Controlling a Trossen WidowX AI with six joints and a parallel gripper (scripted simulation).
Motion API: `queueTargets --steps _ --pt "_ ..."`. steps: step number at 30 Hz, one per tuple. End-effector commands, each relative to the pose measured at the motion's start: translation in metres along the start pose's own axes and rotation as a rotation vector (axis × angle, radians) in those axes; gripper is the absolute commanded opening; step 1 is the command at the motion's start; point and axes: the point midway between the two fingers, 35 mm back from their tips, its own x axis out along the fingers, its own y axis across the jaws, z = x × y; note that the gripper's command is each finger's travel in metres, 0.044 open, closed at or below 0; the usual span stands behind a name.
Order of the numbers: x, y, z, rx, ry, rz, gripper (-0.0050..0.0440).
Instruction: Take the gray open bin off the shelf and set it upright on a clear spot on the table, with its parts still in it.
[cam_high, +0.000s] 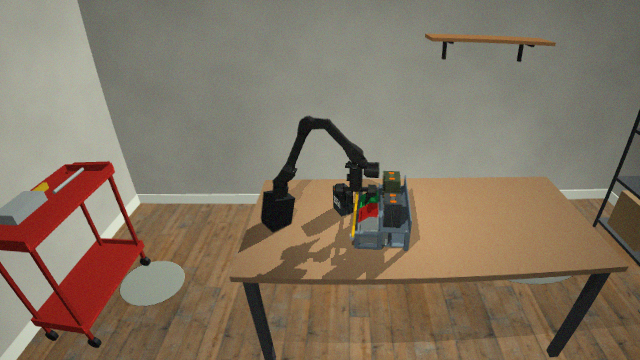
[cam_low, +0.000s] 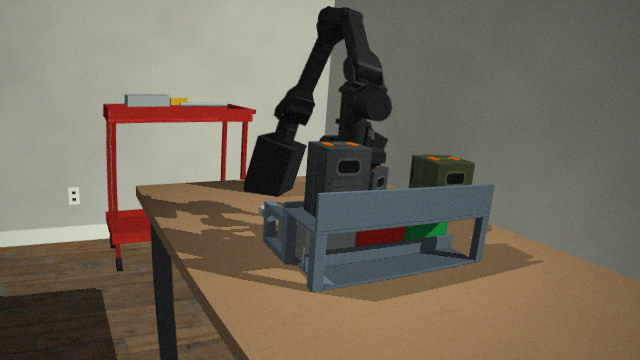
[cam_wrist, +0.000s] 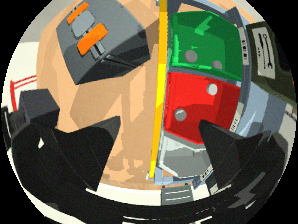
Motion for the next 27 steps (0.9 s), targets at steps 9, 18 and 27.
queueTargets --steps 9,18,27 --pt "-0.0075 -0.0047 0.0012 -0.005 0.001 -0.026 0.0210" --pt "-0.0075 -0.0047 0.0012 -0.005 0.001 -0.026 0.0210" --pt "-0.0075 -0.0047 0.0012 -0.005 0.001 -0.026 0.0210"
